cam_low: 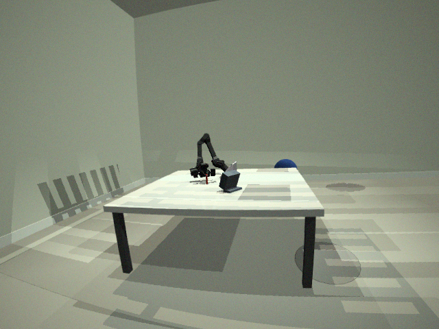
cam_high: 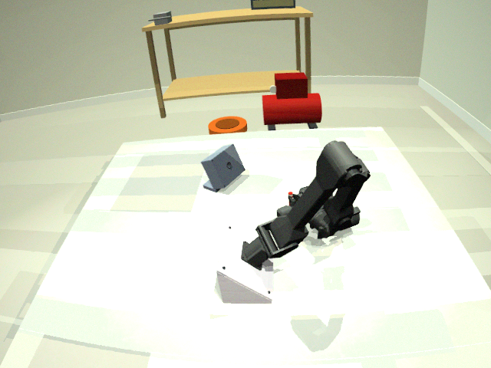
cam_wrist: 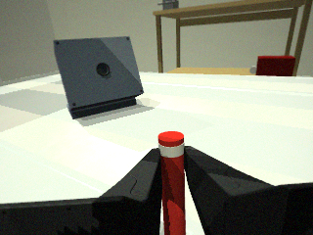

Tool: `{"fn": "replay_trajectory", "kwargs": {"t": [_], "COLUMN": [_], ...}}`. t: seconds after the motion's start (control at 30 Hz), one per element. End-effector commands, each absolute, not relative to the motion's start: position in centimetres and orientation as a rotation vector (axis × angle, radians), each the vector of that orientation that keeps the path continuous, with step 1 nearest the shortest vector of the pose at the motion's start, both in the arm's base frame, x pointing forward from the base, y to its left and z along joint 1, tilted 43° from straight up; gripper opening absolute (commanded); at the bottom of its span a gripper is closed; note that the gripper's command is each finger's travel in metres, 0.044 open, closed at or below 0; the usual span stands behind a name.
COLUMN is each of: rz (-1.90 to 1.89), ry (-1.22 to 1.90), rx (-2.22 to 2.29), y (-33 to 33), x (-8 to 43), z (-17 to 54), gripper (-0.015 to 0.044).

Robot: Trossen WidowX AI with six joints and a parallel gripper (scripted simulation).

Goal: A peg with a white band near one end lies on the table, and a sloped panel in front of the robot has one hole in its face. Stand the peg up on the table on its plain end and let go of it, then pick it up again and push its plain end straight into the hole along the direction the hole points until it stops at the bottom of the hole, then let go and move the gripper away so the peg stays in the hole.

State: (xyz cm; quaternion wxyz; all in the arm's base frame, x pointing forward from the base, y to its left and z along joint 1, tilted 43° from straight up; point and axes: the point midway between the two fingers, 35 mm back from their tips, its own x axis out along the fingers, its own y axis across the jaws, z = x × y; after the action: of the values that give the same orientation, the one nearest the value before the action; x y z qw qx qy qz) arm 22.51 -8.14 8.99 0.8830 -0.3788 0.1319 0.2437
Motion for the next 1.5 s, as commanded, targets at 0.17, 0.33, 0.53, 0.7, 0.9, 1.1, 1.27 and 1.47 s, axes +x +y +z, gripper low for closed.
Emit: {"fn": "replay_trajectory", "kwargs": {"t": [0.17,0.33,0.53,0.7,0.9,1.1,1.27,1.47], "rz": [0.512,0.516,0.522,0.524,0.524,0.524,0.524,0.524], "ry": [0.266,0.256,0.245,0.237,0.237,0.237,0.237,0.237], "rx": [-0.788,-0.787,-0.786,-0.782,-0.782,-0.782,-0.782,-0.782], "y": [-8.41,-8.46,-8.53,-8.33,-8.33,-8.33,-8.33,-8.33], "x": [22.34,22.28,22.20,22.25,22.25,22.25,22.25,22.25], "z": [8.85,8.84,8.82,8.94,8.94,8.94,8.94,8.94], "gripper": [0.0049,0.0049,0.0049,0.0075,0.0130,0.0130,0.0130,0.0130]}}
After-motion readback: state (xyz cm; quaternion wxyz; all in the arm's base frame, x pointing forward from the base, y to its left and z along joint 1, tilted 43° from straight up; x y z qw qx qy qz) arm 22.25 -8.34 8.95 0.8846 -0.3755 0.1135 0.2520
